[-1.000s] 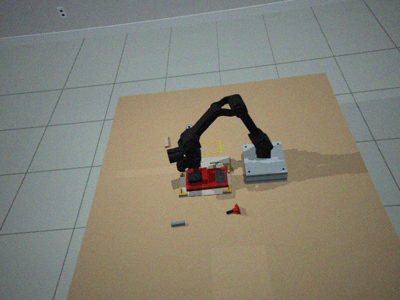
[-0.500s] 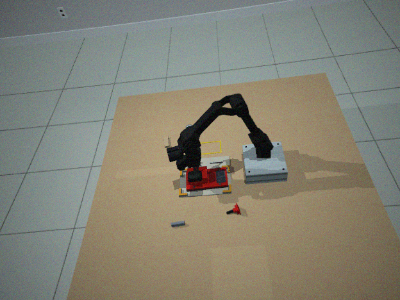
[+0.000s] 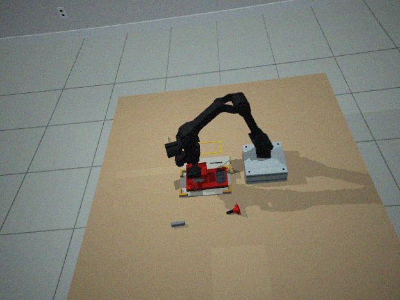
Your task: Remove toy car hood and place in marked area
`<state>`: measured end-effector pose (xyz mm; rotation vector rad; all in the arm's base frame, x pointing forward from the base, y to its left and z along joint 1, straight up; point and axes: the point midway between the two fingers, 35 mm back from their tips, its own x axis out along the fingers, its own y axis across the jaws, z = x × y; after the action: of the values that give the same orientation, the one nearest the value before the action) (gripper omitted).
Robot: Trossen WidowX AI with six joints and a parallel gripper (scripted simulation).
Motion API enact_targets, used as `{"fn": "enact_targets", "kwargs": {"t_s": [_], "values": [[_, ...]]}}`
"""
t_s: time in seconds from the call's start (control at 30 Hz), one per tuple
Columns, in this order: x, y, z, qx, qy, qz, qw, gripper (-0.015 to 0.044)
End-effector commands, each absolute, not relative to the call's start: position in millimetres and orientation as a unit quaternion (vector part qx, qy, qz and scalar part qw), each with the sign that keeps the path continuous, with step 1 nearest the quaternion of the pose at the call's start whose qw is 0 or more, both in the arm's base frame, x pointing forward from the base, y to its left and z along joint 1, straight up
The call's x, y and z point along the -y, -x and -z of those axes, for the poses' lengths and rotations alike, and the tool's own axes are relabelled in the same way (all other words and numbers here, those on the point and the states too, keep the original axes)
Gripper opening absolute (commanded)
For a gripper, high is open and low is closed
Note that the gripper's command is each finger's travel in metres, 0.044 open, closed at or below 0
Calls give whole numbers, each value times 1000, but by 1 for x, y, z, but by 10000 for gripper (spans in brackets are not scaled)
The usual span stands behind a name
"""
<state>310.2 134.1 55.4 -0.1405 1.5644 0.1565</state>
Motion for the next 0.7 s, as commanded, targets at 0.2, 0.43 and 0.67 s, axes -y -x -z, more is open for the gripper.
{"fn": "enact_targets", "kwargs": {"t_s": [0.2, 0.43, 0.67], "values": [[-130, -313, -68, -700, 63, -71, 708, 0], [-107, -320, -70, -698, 65, -70, 709, 0], [-83, -326, -70, -698, 65, -70, 710, 0]]}}
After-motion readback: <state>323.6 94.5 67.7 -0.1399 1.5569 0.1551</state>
